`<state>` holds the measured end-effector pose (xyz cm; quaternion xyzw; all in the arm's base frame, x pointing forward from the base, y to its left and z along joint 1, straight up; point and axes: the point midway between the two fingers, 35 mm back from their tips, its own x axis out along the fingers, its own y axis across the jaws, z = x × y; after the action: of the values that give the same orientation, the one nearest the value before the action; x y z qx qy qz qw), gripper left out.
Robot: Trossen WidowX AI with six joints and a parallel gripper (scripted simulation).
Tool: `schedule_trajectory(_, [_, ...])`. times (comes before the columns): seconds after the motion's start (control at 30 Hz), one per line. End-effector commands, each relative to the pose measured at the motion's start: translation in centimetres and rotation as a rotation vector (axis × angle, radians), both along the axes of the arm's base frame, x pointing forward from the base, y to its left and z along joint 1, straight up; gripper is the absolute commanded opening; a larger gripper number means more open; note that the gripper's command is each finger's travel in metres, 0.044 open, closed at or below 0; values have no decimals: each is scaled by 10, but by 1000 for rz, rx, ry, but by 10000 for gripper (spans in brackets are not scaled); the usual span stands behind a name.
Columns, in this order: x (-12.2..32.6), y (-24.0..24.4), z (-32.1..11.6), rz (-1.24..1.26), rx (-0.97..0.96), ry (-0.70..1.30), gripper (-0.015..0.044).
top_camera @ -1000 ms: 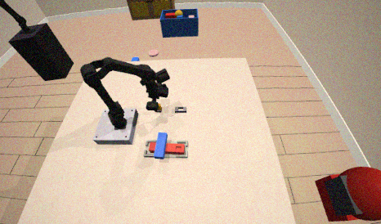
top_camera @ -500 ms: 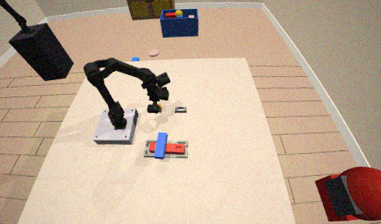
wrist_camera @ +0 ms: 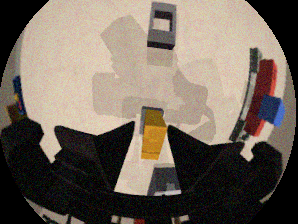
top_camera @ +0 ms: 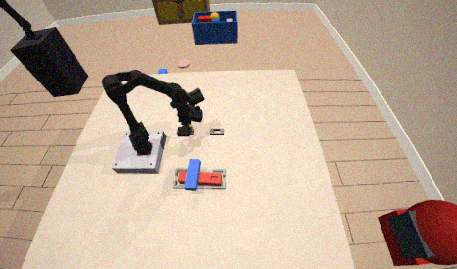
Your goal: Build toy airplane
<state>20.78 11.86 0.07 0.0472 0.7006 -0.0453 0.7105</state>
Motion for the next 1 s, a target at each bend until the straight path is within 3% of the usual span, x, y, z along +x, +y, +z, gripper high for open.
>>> schedule_trajectory(0.0, [0,0,-1,-6,3,1,99])
schedule_trajectory(0.07, [0,0,-1,-6,3,1,46])
schedule_trajectory(0.3, [0,0,-1,-6,3,1,0])
schedule_trajectory(0.97, [6,4,42,-5,1,7,0])
